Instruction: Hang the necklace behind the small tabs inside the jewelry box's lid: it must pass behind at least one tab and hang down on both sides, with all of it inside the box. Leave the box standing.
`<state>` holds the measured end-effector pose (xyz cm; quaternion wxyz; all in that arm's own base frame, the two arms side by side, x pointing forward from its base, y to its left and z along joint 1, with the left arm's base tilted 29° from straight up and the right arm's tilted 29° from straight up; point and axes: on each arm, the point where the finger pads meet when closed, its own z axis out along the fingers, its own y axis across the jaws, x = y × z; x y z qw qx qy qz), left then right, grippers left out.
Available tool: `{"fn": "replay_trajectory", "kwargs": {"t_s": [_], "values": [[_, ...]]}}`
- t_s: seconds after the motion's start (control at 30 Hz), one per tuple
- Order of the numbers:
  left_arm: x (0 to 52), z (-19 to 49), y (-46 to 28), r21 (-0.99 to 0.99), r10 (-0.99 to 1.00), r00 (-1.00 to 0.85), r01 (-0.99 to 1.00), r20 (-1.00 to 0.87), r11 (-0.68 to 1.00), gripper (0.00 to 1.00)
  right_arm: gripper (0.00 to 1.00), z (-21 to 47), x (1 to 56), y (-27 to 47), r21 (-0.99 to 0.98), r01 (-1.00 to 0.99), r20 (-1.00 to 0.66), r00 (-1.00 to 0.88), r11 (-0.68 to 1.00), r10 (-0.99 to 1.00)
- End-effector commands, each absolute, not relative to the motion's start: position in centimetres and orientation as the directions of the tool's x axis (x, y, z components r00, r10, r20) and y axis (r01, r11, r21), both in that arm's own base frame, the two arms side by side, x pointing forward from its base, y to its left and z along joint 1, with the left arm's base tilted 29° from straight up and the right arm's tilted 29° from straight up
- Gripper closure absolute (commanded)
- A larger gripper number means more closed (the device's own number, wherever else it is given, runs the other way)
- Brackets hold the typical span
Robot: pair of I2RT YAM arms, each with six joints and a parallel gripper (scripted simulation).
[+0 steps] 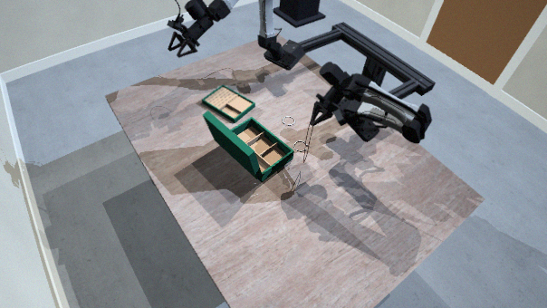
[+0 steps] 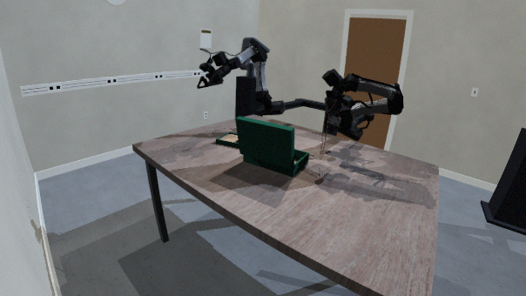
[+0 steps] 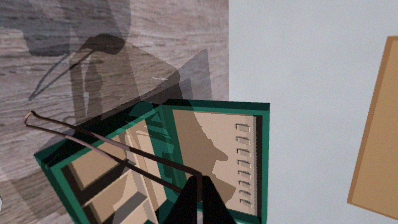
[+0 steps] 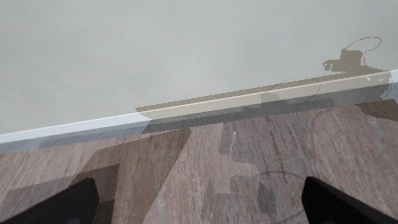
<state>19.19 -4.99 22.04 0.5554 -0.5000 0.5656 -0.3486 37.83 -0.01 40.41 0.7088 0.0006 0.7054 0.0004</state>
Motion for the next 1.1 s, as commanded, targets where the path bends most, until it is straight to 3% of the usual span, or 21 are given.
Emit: {"fn": "replay_trajectory", "kwargs": {"t_s": [0.0,1.07], "values": [[20.5,23.8,-6.4,-0.969,-0.973,0.113,-0.170,-0.203,0.182,0.97,0.00,43.6,36.5,0.3,-0.008,-0.013,-0.996,0.090,1.000,-0.007],[25.7,25.7,-12.4,-0.965,-0.971,0.119,-0.189,-0.208,0.183,0.97,0.00,43.6,36.5,0.3,-0.008,-0.013,-0.996,0.090,1.000,-0.007]]}}
